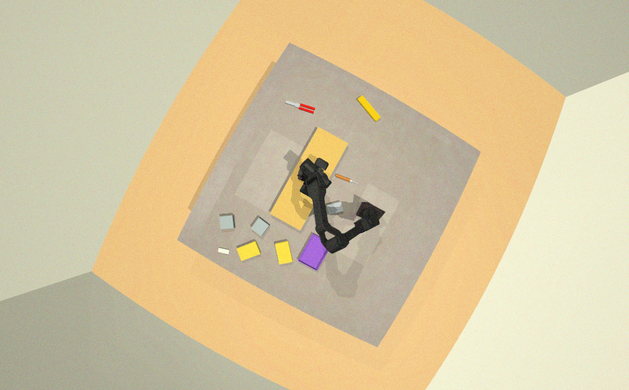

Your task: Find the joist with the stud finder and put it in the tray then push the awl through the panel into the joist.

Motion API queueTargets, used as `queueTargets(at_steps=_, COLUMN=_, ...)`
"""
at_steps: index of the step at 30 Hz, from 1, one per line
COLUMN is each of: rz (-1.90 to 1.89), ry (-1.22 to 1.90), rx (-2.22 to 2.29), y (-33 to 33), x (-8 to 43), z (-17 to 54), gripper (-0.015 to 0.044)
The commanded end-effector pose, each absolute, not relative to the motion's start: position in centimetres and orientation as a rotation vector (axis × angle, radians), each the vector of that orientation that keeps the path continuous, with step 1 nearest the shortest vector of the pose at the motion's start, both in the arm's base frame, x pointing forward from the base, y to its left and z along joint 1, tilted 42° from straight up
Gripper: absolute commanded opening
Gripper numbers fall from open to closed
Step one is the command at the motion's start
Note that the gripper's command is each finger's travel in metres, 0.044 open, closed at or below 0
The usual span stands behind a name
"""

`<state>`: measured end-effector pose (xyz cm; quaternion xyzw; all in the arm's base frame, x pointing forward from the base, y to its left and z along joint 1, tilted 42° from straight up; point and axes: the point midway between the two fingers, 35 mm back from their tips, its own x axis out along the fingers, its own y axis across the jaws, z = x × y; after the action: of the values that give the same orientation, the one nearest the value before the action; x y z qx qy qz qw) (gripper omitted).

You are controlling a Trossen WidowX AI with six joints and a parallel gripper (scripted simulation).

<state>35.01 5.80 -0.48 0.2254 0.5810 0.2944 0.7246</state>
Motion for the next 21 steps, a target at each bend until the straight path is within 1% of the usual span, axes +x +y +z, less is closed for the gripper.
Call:
queueTargets(at_steps=1, rz=0.643, ry=1.285, rx=0.490, y=5.0, x=35.2, z=-1.2, gripper=0.0000)
queueTargets(at_steps=21, rz=0.641, ry=1.285, rx=0.487, y=2.2, x=35.8, z=-3.7, gripper=0.0000)
